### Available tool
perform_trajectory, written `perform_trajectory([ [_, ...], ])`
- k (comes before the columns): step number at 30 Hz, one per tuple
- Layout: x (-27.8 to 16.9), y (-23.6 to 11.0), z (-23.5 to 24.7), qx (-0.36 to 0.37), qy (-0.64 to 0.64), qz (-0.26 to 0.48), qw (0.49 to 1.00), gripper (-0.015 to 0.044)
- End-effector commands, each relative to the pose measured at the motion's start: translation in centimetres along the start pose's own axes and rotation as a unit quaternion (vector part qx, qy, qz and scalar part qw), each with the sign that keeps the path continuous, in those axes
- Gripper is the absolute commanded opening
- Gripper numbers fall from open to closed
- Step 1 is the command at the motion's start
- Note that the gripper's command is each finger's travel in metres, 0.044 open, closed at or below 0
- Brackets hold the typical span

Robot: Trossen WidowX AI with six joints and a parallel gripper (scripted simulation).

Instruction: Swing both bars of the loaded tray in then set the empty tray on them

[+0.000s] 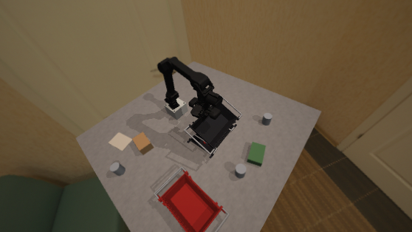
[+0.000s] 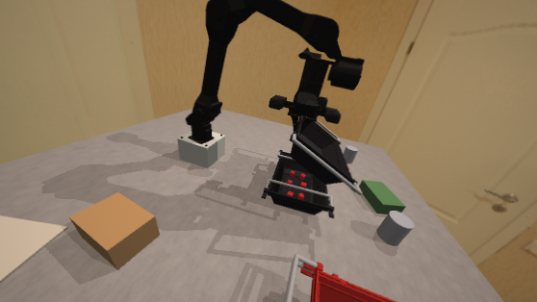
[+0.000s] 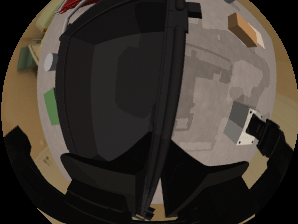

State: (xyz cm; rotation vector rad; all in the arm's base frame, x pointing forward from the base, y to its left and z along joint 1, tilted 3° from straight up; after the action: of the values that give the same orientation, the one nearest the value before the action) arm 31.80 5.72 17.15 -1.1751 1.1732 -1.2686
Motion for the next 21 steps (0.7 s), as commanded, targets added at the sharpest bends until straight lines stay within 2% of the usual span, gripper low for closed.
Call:
perform_trajectory([
  [1,-0.1,-0.2,0.1,0.01,-0.001,0.004,1.0,0.0],
  [21,0.0,3.3,0.2,0.01,-0.001,0.004,1.0,0.0],
])
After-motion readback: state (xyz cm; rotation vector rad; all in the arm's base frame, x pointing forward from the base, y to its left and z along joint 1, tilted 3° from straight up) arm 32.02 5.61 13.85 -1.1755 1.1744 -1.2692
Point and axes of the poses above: the point midway between the two fingers, 35 mm back from their tips, its own y axis out along the fingers, its own z axis across the jaws, x = y × z, the point moved 2 cm from there along -y, back along the fingers, and after that the axes turned 14 degrees about y, right-handed, at the moved point
